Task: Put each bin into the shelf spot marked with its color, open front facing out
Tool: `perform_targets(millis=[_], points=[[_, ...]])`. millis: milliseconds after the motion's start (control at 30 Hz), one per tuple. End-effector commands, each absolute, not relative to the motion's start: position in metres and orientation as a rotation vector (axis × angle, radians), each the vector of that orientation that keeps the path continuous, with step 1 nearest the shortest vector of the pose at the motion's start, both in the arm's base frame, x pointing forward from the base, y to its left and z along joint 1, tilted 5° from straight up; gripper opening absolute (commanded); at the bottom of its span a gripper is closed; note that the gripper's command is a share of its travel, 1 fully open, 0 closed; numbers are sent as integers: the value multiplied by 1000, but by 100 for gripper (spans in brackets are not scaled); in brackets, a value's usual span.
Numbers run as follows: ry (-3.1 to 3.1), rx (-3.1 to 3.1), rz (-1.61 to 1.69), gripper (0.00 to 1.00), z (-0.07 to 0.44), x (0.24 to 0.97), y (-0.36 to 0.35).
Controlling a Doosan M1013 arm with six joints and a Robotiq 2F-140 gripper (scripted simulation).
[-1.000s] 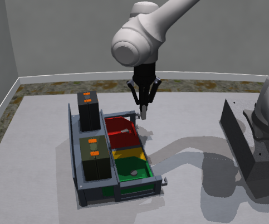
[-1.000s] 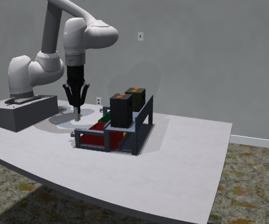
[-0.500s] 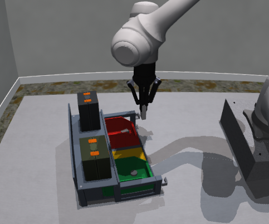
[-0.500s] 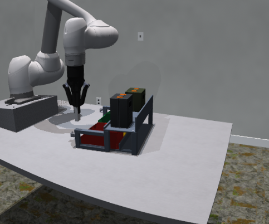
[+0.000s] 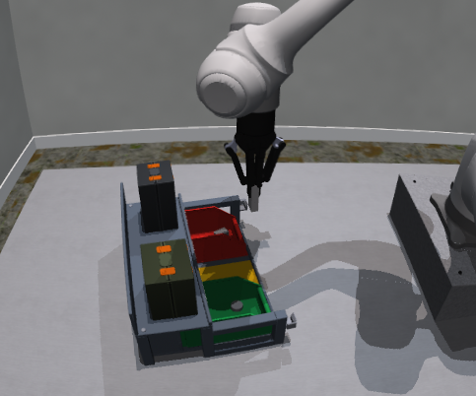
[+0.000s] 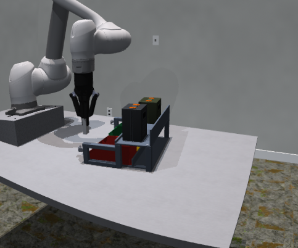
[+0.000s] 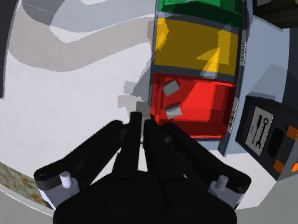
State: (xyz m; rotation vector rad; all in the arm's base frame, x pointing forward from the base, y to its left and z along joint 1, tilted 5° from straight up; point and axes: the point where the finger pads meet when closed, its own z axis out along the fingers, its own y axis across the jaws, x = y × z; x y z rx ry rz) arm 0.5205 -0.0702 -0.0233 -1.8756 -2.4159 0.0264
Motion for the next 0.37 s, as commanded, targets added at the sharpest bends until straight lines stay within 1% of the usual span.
perform_targets(millis=[0,333], points=[[-2416,-1876,26,10,-23,520,-70],[-2416,-1876,26,10,-23,520,-70]])
